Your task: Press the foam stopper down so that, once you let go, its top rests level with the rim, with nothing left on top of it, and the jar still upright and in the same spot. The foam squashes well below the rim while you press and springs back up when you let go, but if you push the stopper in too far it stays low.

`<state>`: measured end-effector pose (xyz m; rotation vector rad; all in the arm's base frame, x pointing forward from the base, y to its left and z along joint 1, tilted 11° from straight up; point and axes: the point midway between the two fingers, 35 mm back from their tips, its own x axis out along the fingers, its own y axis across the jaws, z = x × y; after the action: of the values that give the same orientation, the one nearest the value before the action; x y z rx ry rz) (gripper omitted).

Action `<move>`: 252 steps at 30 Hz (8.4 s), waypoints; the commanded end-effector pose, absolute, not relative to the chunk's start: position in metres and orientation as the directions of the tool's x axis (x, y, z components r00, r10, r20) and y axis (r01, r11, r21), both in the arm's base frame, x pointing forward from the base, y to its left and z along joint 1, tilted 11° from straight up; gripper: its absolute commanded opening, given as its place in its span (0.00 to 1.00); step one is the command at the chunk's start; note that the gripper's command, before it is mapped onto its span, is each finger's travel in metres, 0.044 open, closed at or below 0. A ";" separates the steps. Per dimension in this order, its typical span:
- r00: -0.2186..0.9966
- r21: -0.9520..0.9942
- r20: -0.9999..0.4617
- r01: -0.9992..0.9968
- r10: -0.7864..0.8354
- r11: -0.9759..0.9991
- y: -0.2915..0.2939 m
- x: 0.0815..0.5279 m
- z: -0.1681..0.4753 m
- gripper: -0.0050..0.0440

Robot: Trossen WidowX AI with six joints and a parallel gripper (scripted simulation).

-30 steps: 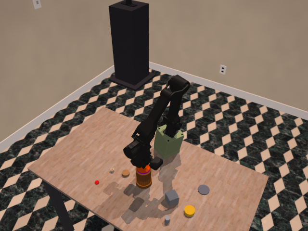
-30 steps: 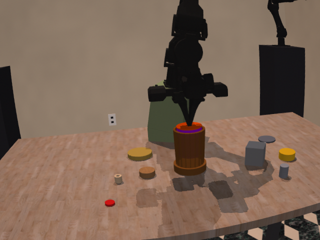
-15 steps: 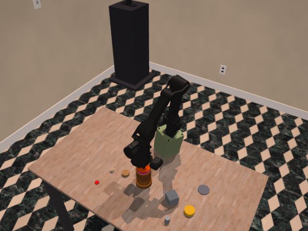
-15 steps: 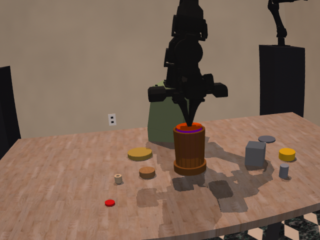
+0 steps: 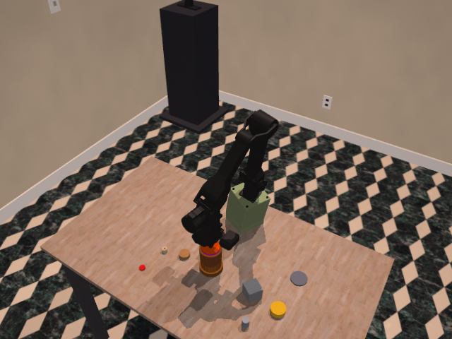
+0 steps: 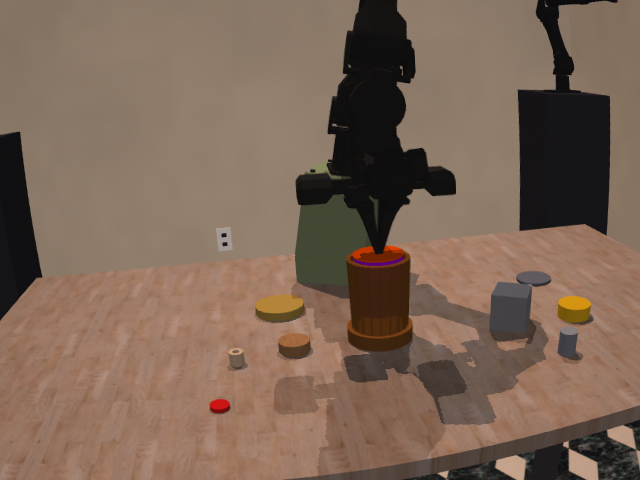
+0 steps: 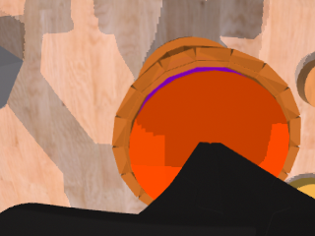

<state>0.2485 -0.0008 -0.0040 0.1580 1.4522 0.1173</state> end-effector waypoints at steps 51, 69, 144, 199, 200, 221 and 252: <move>0.089 0.177 -0.981 0.024 0.174 0.984 -0.014 0.246 0.064 0.10; 0.089 0.177 -0.981 0.024 0.174 0.984 -0.014 0.246 0.064 0.10; 0.097 0.177 -0.980 0.020 0.174 0.984 -0.023 0.243 0.116 0.10; 0.095 0.178 -0.980 0.020 0.176 0.984 -0.003 0.252 0.008 0.10; 0.095 0.178 -0.980 0.020 0.176 0.984 -0.003 0.252 0.008 0.10; 0.096 0.178 -0.980 0.020 0.176 0.984 -0.003 0.250 0.006 0.10; 0.096 0.178 -0.980 0.020 0.176 0.984 -0.002 0.249 0.002 0.10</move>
<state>0.2489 -0.0020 0.0009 0.1601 1.4772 0.1187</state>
